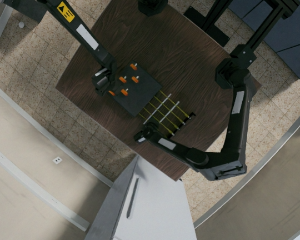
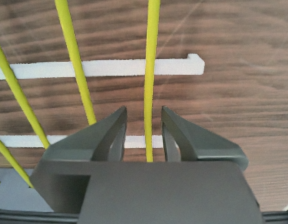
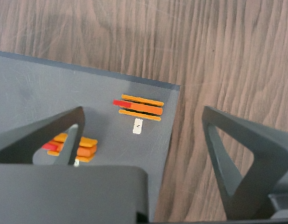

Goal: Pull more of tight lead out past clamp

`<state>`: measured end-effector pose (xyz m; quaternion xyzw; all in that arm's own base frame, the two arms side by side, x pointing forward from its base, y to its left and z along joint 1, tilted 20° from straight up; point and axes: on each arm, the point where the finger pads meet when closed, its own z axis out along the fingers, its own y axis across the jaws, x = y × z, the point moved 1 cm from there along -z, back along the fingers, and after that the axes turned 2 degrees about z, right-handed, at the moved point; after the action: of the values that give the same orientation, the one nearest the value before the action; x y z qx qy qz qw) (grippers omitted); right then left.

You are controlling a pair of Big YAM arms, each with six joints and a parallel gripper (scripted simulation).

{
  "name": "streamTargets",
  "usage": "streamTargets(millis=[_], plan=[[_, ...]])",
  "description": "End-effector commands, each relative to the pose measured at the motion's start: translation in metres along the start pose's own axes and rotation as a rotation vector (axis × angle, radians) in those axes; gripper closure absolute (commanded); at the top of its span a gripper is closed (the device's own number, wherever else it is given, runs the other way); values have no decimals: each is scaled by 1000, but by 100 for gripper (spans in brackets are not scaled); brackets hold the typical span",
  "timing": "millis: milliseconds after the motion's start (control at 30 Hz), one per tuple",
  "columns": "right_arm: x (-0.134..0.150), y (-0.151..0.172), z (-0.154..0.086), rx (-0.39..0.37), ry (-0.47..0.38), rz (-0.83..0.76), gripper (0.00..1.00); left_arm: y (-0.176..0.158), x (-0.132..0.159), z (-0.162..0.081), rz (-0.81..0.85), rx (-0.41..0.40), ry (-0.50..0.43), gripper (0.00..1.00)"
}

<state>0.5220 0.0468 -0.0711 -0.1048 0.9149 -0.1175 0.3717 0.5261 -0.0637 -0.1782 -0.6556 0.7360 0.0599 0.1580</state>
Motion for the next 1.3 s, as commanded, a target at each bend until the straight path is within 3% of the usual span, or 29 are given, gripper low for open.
streamTargets(millis=[0, 333, 367, 467, 833, 967, 1067, 1200, 1267], plan=[[-9, 2, 0, -3, -15, 1, 0, -16, -5, 9, -15, 22, 3, 68], [-9, 2, 0, -3, -15, 1, 0, -19, -2, 4, -9, 29, 4, 68], [-9, 2, 0, -3, -15, 1, 0, -19, -2, 4, -9, 29, 4, 79], [-9, 2, 0, -3, -15, 1, 0, -16, -3, -1, -10, 33, 4, 85], [-9, 2, 0, -3, -15, 1, 0, -20, -2, -12, -18, 55, 7, 98], [-9, 2, 0, -3, -15, 1, 0, -10, 1, -2, -8, 25, 3, 100], [-9, 2, 0, -3, -15, 1, 0, -12, -1, -7, -13, 42, 5, 100], [-58, 2, -5, 17, -117, -76, 45, -9, 1, -1, -8, 25, 3, 100], [-62, 3, -2, 22, -86, -168, 65, -9, 1, -1, -8, 25, 3, 100]])
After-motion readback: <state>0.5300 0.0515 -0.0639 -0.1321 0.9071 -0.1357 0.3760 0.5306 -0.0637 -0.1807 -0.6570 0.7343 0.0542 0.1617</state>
